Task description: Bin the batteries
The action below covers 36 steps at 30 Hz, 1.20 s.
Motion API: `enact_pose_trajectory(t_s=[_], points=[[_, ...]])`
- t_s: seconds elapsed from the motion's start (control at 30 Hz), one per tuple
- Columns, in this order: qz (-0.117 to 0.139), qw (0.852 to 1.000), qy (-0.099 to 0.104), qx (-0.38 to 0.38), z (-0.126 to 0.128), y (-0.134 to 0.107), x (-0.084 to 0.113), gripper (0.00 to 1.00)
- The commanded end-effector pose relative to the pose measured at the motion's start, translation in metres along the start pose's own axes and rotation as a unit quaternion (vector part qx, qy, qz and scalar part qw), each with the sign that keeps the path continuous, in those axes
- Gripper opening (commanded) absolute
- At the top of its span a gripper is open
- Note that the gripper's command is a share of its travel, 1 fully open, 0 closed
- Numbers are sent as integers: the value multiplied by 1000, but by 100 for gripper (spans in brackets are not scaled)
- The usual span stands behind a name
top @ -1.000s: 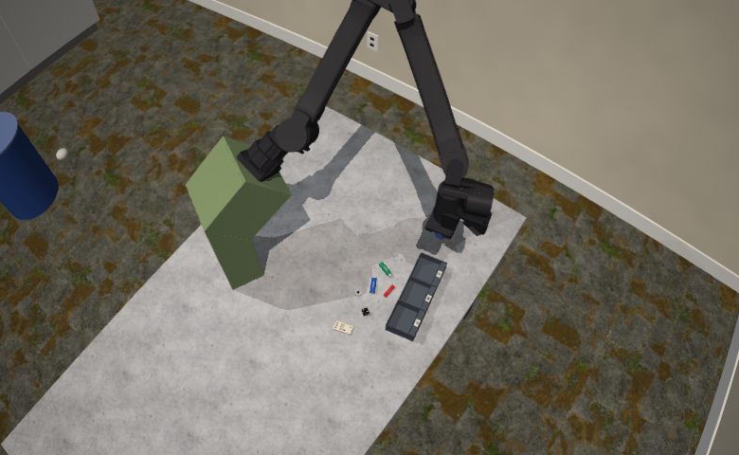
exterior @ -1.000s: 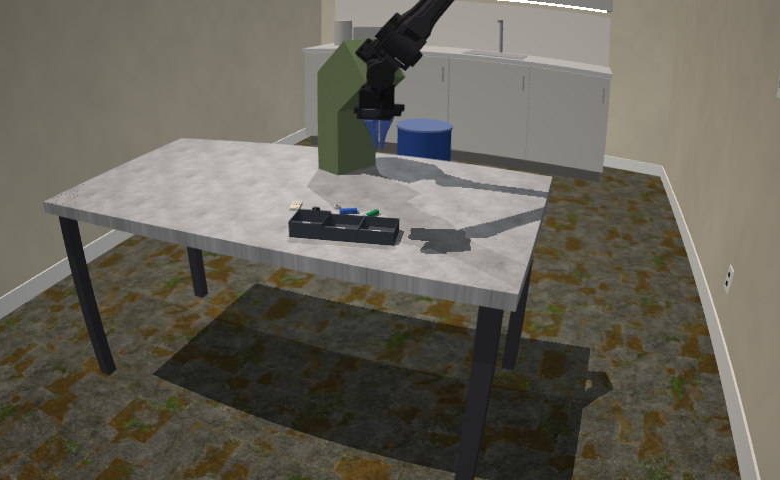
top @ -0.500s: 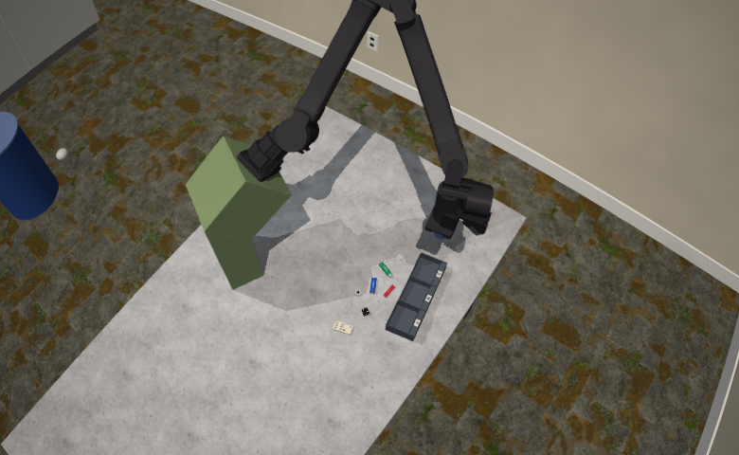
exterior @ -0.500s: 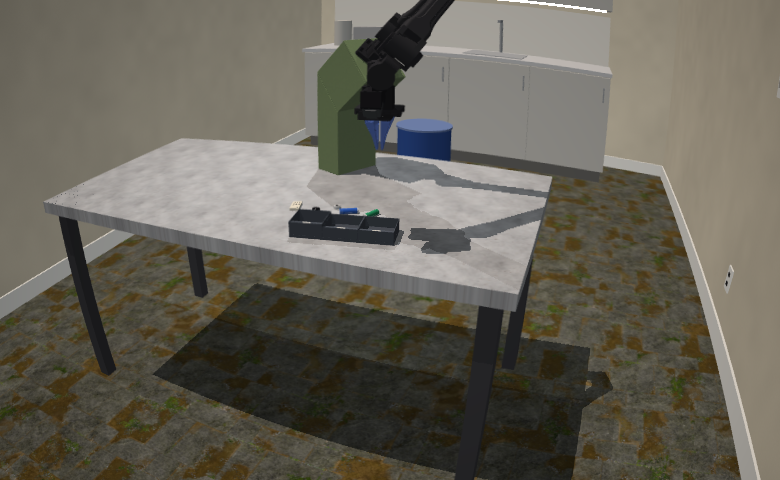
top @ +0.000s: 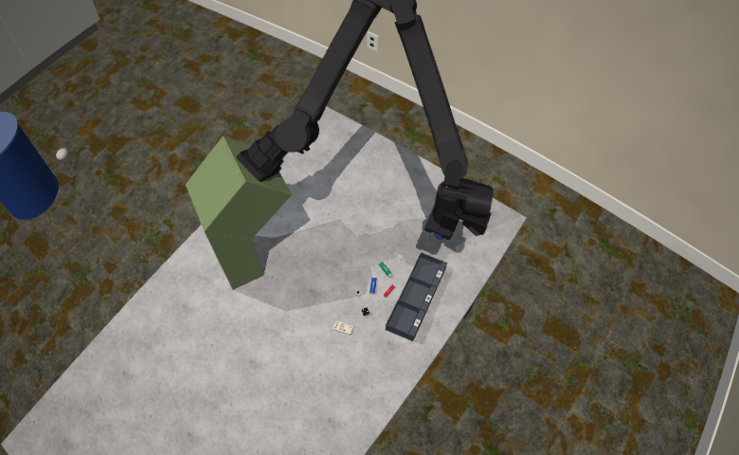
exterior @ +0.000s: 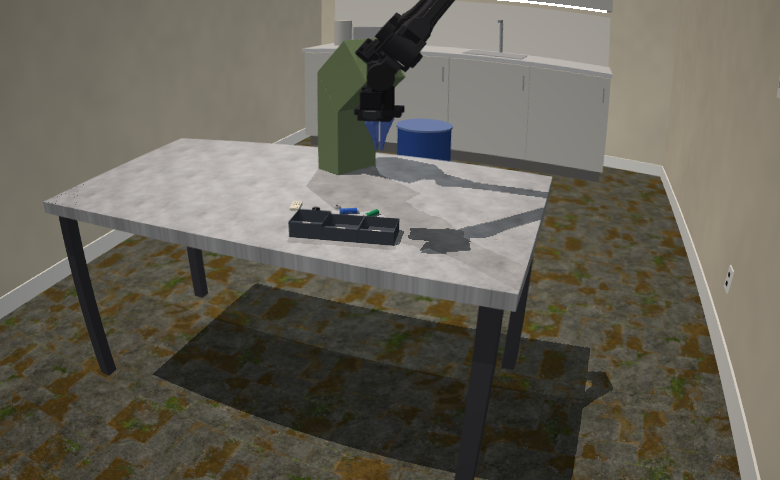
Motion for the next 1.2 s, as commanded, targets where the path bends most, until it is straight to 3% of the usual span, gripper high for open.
enact_pose_trajectory(t_s=[0.0,0.27,0.3,0.63,0.7,0.73,0.97,1.1,1.17], points=[[7,1000,2,-3,-1,-3,-9,9],[4,1000,2,-1,0,1,-8,9],[7,999,1,31,-6,-9,-16,24],[1,979,1,203,-43,-54,-76,24],[1,979,1,203,-43,-54,-76,24],[3,973,1,230,-45,-47,-82,24],[2,948,-3,319,-74,-91,-124,24],[-2,928,-6,372,-87,-100,-148,24],[-1,918,-9,396,-96,-96,-143,24]])
Point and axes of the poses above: the point where the finger pads meet when closed, its own x axis back along the fingers, its own z axis across the jaws, y = z × x, the point moved 2 cm from there along x, back along the fingers, and after that the axes turned 6 degrees about x, right-handed, at the moved point
